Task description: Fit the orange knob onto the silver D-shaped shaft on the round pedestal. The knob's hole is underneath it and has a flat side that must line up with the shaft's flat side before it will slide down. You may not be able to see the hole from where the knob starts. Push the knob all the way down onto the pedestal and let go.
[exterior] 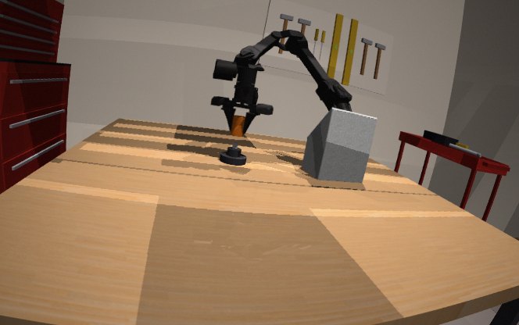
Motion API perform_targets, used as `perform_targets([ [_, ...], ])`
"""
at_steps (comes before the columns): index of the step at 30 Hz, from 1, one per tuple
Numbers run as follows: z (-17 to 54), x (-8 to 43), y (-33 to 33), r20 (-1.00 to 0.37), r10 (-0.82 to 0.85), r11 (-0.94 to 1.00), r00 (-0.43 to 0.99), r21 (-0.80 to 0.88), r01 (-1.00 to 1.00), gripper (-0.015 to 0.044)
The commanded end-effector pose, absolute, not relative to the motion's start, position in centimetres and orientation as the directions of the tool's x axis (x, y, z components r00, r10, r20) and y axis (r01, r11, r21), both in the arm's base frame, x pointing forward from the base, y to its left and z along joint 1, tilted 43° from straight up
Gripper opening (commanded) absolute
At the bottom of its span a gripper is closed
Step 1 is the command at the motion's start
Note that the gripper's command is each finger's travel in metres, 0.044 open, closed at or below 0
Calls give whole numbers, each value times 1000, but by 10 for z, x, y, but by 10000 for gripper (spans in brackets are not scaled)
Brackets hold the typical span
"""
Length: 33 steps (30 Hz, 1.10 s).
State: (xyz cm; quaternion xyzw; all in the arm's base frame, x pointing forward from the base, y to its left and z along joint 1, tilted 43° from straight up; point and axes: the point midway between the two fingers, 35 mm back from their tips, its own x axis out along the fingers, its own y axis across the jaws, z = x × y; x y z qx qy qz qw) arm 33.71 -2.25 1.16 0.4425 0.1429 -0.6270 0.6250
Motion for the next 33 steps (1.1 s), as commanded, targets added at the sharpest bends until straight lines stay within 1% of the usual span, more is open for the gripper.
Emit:
perform_targets([
  [1,12,337,-22,-732,-658,-249,175,431,867,0],
  [10,13,339,-23,-732,-658,-431,175,557,710,0],
  [18,12,338,-22,-732,-658,-568,175,635,524,0],
  [30,13,339,-23,-732,-658,-705,175,681,197,0],
  [33,12,338,-23,-732,-658,-710,175,681,178,0],
])
